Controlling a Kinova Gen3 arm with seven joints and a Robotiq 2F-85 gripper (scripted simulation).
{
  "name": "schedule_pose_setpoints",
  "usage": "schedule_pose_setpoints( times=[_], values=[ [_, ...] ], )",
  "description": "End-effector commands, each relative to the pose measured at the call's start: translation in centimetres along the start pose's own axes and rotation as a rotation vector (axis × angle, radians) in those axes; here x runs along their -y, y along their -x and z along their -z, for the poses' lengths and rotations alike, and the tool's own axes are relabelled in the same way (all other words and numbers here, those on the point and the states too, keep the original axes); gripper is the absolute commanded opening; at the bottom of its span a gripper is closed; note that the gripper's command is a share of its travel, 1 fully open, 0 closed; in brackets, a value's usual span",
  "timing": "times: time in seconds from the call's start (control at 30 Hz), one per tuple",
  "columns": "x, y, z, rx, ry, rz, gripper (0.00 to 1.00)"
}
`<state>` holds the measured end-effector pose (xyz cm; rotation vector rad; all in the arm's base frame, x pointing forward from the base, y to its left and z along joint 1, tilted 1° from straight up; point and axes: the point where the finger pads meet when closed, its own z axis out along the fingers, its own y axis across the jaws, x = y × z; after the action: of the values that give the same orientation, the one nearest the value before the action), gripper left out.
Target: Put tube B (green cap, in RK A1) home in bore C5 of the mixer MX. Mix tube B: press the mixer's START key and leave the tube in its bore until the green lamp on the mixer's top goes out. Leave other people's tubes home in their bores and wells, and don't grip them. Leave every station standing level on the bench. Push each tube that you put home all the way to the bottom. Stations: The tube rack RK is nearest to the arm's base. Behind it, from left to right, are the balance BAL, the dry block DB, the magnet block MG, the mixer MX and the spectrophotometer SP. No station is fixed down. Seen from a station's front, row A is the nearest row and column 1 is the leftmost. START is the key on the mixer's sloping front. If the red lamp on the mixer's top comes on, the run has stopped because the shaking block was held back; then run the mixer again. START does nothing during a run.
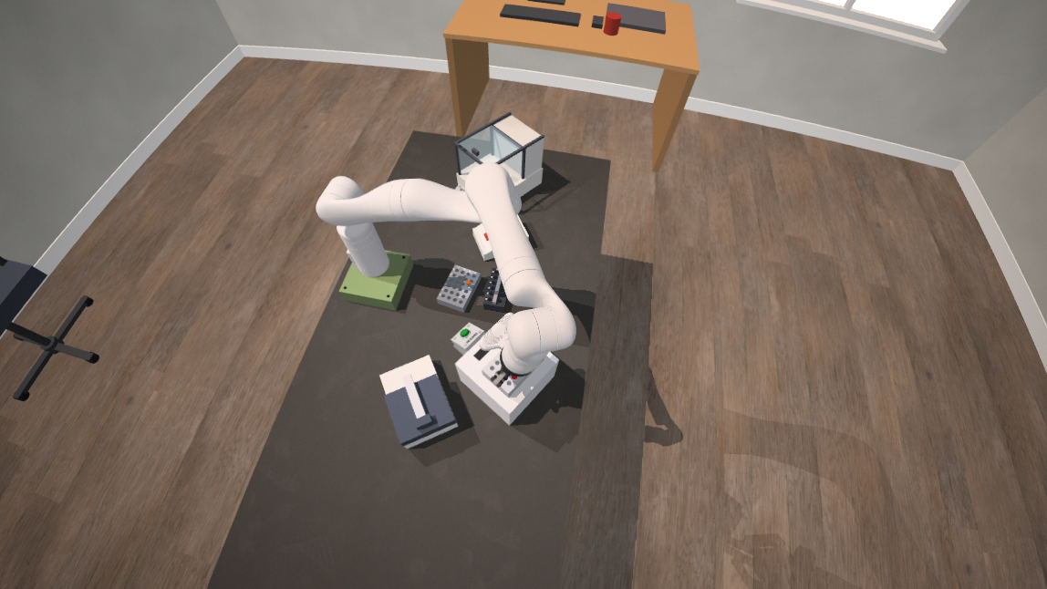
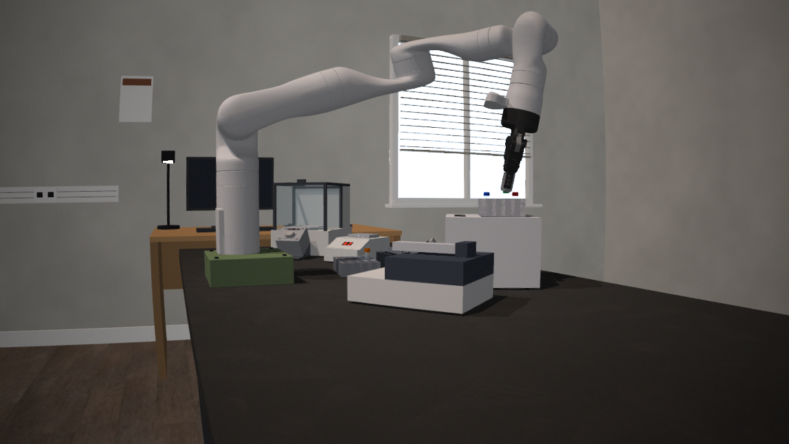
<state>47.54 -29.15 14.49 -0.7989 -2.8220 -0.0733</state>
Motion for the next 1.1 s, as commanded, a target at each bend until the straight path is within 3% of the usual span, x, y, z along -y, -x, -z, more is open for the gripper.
schedule_pose_setpoints(
  times=[0.0,1.07],
  values=[
    [0.00,0.01,0.06,0.002,0.000,0.000,0.10],
    [0.00,0.07,-0.23,0.002,0.000,0.000,0.10]
  ],
)
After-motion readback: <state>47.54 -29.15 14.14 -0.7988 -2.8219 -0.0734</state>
